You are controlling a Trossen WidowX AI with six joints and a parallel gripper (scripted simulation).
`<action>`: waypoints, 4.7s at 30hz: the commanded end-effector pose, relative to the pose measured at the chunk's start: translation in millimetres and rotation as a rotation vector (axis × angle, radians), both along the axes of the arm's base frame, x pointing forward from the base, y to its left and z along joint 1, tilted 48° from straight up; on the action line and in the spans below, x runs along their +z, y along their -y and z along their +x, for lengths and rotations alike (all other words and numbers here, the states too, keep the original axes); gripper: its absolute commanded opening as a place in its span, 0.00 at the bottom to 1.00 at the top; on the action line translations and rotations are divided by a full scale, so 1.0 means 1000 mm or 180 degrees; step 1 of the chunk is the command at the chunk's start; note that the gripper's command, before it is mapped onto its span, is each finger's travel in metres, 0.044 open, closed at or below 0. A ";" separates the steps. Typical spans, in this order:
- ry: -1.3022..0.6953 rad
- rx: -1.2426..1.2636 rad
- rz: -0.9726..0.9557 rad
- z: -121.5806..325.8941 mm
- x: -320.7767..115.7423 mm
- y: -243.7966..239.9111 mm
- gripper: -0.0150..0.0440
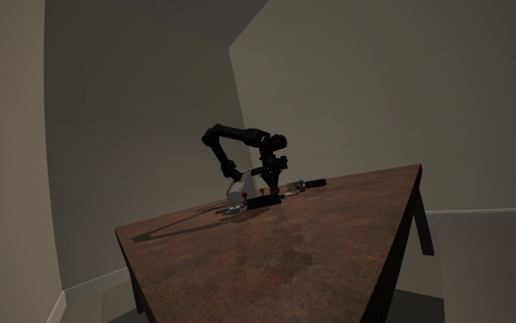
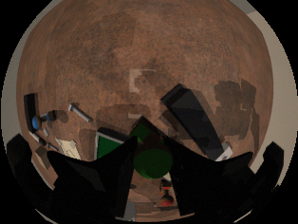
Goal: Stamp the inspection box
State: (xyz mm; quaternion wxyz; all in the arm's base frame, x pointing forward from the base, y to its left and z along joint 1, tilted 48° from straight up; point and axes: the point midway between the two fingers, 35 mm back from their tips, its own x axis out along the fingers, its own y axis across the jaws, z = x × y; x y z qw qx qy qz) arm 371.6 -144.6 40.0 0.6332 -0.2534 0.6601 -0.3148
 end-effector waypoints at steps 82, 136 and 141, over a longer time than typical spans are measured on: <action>0.0006 0.0004 0.0001 -0.062 -0.026 -0.075 0.25; 0.0012 0.0001 -0.0005 -0.063 -0.049 -0.050 0.25; 0.0013 0.0000 -0.0007 -0.063 -0.051 -0.048 0.25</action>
